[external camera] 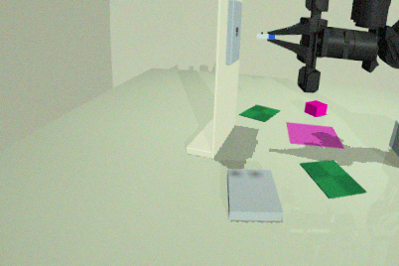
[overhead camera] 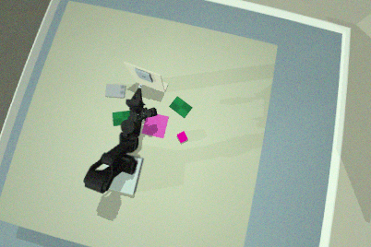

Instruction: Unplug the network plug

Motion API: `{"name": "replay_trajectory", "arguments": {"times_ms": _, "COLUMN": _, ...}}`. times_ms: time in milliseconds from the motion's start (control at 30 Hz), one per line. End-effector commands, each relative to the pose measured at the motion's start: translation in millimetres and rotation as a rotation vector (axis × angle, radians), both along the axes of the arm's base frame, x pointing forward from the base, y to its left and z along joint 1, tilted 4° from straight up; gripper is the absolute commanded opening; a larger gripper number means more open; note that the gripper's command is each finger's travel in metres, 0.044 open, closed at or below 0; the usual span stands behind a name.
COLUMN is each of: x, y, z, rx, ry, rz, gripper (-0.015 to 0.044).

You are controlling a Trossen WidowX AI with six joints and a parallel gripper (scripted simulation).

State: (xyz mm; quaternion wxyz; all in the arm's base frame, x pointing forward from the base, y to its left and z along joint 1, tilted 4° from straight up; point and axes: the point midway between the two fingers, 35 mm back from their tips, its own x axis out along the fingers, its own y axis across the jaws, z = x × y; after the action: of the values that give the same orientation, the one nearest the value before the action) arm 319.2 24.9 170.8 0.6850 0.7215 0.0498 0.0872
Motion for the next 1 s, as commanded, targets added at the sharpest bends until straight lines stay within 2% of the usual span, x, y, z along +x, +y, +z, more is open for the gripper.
{"name": "replay_trajectory", "arguments": {"times_ms": 0, "x": -2.4, "y": 0.3, "z": 0.3, "rx": 0.003, "ry": -0.001, "rz": 0.002, "gripper": 0.0}}
{"name": "replay_trajectory", "arguments": {"times_ms": 967, "x": -13.2, "y": 0.6, "z": -0.3, "rx": 0.003, "ry": 0.0, "rz": 0.002, "gripper": 0.0}}
